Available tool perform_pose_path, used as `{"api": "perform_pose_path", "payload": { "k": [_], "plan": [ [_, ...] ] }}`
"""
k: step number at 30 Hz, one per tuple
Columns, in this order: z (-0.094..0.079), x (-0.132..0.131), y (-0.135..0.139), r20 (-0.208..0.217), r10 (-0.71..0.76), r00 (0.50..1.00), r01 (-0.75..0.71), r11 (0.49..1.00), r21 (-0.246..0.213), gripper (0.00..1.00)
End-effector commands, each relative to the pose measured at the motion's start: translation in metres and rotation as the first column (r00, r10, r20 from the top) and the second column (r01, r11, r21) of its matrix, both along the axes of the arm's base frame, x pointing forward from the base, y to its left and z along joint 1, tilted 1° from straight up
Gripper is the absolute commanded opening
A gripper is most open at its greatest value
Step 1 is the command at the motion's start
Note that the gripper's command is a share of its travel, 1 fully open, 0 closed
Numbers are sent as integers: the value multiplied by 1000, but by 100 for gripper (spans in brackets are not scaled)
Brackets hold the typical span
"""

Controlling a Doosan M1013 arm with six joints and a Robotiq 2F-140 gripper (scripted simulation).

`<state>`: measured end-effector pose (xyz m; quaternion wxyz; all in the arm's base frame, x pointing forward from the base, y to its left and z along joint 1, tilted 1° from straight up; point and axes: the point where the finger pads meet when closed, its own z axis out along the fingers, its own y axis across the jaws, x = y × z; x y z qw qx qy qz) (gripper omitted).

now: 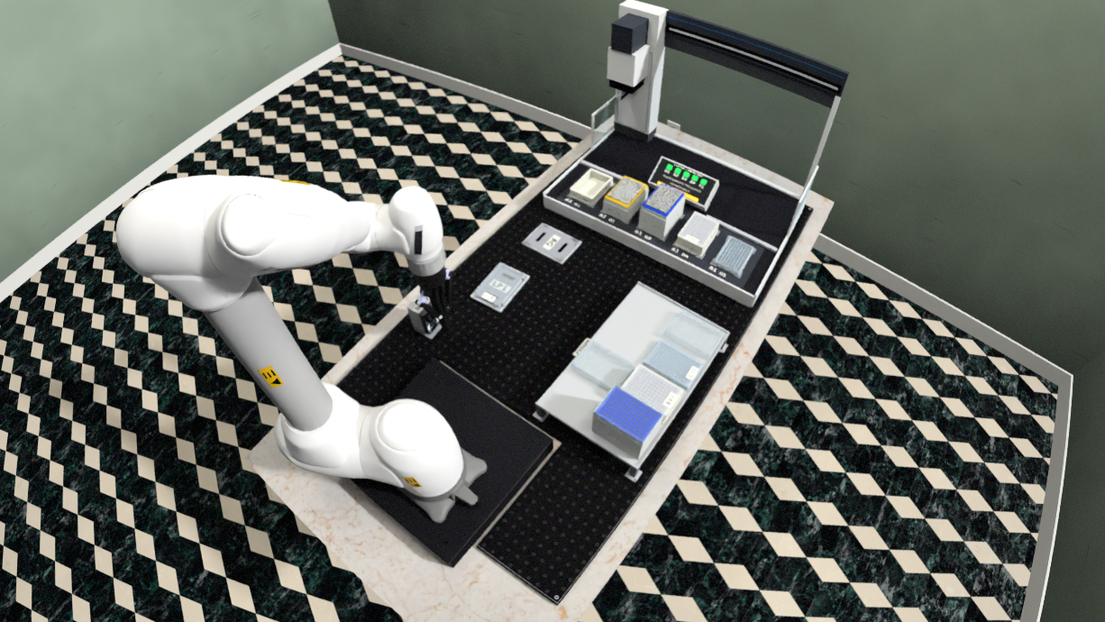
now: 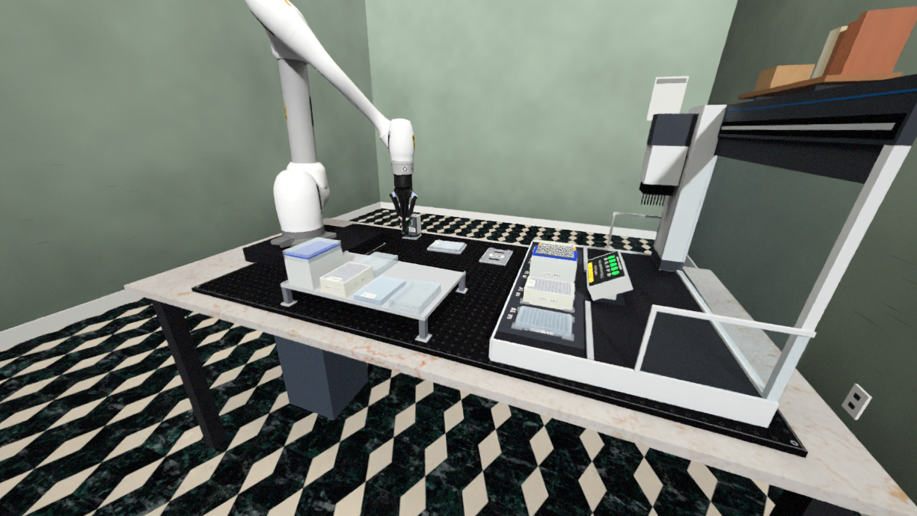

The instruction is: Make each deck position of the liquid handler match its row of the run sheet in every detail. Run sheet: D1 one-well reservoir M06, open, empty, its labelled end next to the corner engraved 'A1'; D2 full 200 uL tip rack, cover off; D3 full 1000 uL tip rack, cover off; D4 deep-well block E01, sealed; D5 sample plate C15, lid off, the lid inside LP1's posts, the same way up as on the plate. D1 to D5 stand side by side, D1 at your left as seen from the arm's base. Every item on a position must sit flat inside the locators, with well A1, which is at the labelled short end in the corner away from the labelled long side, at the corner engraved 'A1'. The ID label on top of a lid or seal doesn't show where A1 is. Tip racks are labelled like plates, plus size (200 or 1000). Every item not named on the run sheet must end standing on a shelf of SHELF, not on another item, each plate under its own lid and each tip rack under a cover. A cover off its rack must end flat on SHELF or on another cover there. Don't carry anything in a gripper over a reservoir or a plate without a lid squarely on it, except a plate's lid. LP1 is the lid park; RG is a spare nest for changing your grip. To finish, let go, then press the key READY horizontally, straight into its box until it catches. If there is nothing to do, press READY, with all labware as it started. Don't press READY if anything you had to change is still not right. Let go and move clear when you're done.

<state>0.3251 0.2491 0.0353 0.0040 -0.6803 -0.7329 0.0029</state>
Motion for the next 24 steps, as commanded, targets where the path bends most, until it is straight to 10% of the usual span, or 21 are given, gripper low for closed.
{"api": "perform_pose_path", "payload": {
  "k": [1, 24],
  "plan": [
    [0, 0, 5, 1, 0, 1000, 0, 1000, 1, 10],
    [0, -1, 13, 1, 0, 1000, 0, 1000, 1, 10]
  ]
}}
